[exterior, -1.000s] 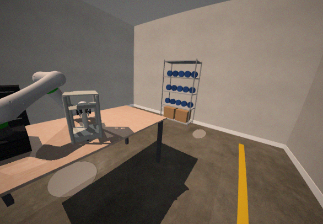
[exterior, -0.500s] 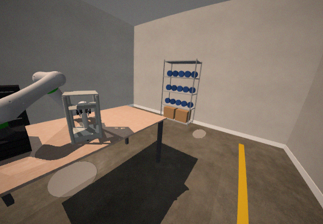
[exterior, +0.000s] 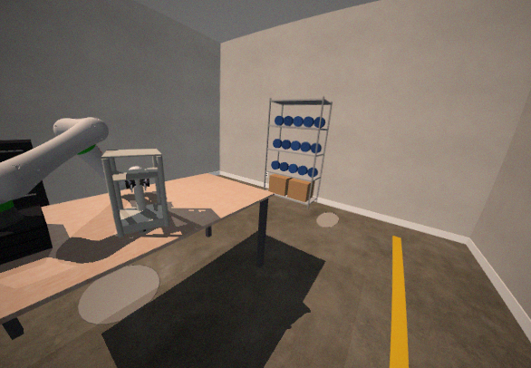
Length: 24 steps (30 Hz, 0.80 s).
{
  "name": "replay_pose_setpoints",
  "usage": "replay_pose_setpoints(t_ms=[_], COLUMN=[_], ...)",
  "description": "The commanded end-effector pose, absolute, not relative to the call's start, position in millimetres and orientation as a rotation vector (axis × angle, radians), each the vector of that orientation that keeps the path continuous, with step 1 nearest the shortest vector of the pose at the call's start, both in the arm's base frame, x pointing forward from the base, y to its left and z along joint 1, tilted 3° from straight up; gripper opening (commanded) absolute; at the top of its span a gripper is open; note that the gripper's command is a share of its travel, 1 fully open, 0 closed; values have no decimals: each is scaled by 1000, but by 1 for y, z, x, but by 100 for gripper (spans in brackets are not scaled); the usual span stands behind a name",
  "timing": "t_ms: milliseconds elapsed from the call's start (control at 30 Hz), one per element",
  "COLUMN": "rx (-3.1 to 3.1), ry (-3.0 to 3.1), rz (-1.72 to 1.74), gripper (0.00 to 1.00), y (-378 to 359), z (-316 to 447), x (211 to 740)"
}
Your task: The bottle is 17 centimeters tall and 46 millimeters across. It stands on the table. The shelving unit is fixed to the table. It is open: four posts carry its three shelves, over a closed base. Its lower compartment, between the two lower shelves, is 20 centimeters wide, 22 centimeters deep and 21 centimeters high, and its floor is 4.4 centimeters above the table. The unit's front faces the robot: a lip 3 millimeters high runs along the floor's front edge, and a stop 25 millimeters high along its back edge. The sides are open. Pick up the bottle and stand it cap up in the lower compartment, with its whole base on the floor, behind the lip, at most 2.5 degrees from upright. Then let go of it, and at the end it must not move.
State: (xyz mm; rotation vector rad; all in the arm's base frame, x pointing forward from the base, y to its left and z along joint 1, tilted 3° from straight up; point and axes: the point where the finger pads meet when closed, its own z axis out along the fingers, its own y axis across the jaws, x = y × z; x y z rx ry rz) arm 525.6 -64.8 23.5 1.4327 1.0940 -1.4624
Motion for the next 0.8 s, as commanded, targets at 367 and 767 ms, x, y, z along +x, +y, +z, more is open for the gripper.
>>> replay_pose_setpoints(t_ms=[367,767], rx=[1433,1433], ry=[1094,1094], rz=[-1462,-1462], gripper=[39,39], y=[-38,-5], z=[24,25], x=[534,545])
